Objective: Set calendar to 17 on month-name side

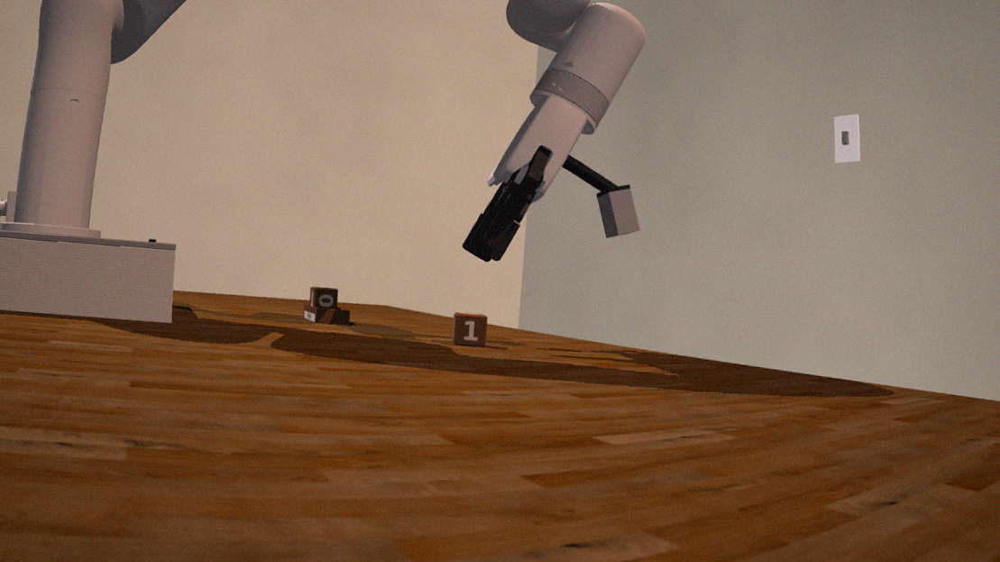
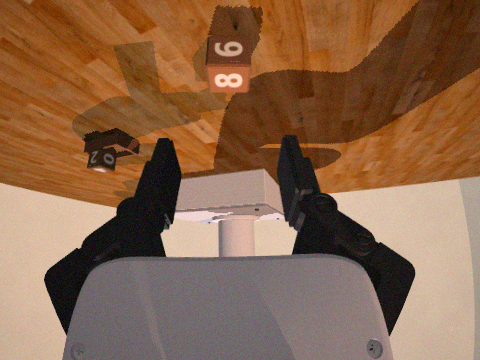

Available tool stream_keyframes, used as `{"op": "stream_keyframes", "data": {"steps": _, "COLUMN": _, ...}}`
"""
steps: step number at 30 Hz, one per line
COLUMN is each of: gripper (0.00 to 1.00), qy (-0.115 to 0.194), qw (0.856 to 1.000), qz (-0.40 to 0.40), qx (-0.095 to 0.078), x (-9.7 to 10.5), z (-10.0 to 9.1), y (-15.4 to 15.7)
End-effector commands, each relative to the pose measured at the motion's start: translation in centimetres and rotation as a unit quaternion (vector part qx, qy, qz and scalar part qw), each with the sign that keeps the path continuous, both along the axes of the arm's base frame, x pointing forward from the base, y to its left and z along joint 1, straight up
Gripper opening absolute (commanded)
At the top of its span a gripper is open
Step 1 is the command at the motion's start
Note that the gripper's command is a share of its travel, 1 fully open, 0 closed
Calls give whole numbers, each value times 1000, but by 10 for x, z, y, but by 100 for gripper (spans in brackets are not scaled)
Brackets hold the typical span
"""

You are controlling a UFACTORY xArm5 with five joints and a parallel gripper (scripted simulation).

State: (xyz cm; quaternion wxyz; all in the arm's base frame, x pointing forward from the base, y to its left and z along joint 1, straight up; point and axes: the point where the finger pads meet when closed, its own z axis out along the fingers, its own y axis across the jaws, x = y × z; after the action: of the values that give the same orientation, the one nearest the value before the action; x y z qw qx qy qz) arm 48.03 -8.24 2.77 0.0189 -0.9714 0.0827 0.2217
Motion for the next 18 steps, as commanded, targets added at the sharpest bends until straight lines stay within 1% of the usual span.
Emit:
{"op": "stream_keyframes", "data": {"steps": 1, "gripper": 69, "qy": -69, "qw": 998, "qz": 0, "qx": -12, "x": -2, "z": 3, "y": 0}}
{"op": "stream_keyframes", "data": {"steps": 8, "gripper": 69, "qy": -73, "qw": 997, "qz": 0, "qx": -13, "x": -2, "z": 3, "y": 0}}
{"op": "stream_keyframes", "data": {"steps": 10, "gripper": 69, "qy": -80, "qw": 997, "qz": 0, "qx": -14, "x": -2, "z": 3, "y": 0}}
{"op": "stream_keyframes", "data": {"steps": 13, "gripper": 69, "qy": -103, "qw": 994, "qz": -1, "qx": -18, "x": -2, "z": 2, "y": 0}}
{"op": "stream_keyframes", "data": {"steps": 18, "gripper": 69, "qy": -166, "qw": 986, "qz": -2, "qx": -29, "x": -4, "z": 2, "y": 0}}
